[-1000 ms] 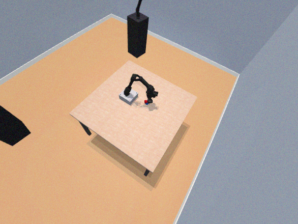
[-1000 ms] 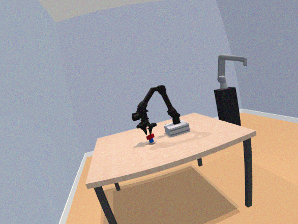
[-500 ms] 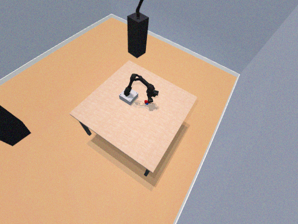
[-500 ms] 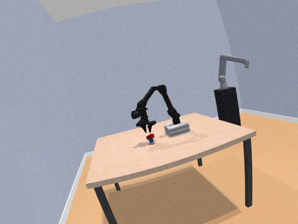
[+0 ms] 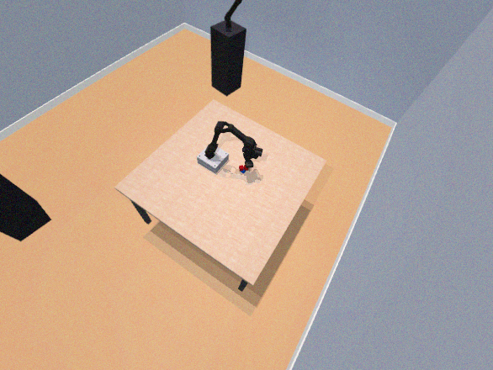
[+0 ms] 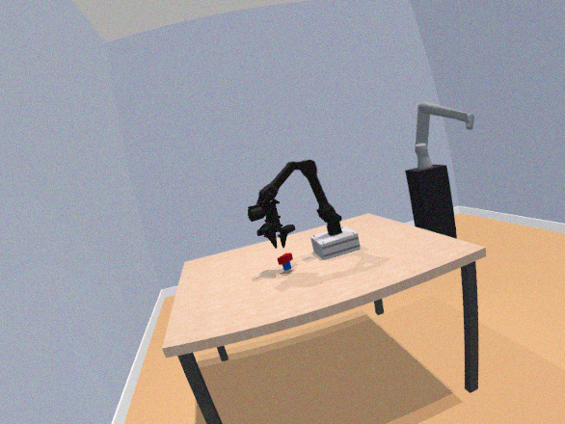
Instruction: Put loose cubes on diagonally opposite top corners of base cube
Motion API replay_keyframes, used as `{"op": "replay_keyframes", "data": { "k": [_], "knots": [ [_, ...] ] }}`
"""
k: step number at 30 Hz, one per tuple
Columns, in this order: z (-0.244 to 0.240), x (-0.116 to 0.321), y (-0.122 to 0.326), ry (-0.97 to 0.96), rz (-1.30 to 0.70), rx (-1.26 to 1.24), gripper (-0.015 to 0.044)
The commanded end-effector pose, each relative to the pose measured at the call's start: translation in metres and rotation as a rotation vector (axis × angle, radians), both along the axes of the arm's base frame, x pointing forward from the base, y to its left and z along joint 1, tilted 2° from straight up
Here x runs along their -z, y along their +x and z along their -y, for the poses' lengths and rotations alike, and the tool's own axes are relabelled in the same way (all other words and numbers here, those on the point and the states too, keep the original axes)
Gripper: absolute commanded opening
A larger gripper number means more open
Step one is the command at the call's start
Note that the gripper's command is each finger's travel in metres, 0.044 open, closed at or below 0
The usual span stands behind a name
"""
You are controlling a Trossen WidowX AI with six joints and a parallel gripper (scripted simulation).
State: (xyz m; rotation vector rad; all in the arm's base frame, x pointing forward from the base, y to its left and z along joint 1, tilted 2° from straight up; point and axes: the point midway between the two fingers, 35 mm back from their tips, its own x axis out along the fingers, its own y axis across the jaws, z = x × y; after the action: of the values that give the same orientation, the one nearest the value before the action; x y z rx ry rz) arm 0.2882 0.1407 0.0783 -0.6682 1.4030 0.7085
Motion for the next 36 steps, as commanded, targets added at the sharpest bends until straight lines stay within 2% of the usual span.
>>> {"op": "replay_keyframes", "data": {
  "k": [1,6,13,14,17,24,36],
  "knots": [
    [0.000,-0.008,0.000,0.004,0.008,-0.003,0.0205],
    [0.000,-0.008,0.000,0.004,0.008,-0.003,0.0205],
    [0.000,-0.014,0.000,0.002,0.004,0.000,0.0389],
    [0.000,-0.014,0.000,0.002,0.004,0.000,0.0400],
    [-0.019,-0.012,-0.012,0.003,0.000,0.001,0.0400],
    [-0.090,-0.015,-0.076,0.011,-0.006,0.000,0.0400],
    [-0.091,-0.015,-0.078,0.011,-0.006,0.000,0.0400]
  ]
}}
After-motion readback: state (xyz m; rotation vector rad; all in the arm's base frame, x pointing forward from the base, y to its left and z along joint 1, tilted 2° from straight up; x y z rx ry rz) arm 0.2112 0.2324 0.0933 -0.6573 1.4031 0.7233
